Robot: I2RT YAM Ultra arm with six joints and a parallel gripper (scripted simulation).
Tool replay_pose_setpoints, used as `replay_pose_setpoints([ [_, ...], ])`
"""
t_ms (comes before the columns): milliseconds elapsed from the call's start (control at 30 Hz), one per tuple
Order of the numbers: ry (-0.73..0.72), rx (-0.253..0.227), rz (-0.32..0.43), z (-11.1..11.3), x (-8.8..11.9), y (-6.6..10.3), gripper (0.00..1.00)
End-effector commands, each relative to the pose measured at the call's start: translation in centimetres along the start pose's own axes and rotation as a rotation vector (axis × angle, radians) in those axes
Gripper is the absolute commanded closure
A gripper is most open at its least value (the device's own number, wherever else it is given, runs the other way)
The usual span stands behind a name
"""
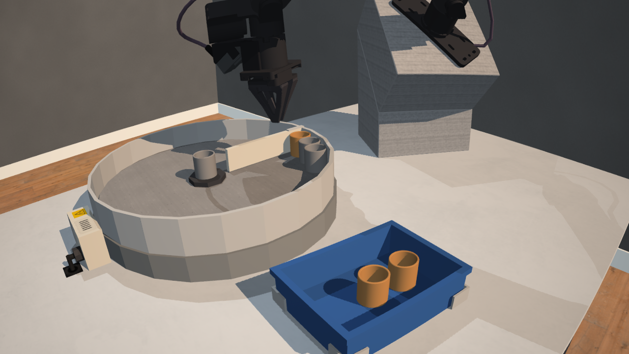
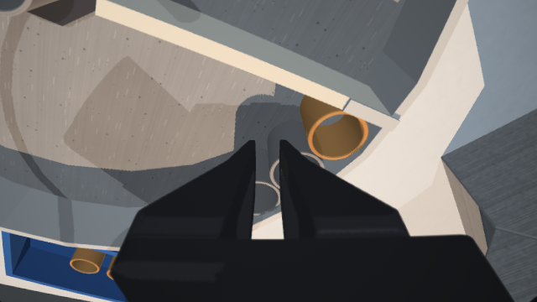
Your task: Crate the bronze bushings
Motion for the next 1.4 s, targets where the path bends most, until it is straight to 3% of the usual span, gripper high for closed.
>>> replay_pose_setpoints([
  [0,-0.049,-0.05,-0.076,0.0,-0.5,1.2,0.87],
  [433,-0.216,-0.056,-0.071,-3.1,2.0,0.8,0.87],
  [1367,-0.222,-0.056,-0.071,-3.2,2.1,0.8,0.87],
])
Point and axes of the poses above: the point where the finger pads meet when closed, its own y axis back along the fingers, its own z axis across the jaws, x = y × z, the point moved 4 cm from there along y, back along the fingers, and after that the axes turned 8 degrees about y, right-handed, at the moved point
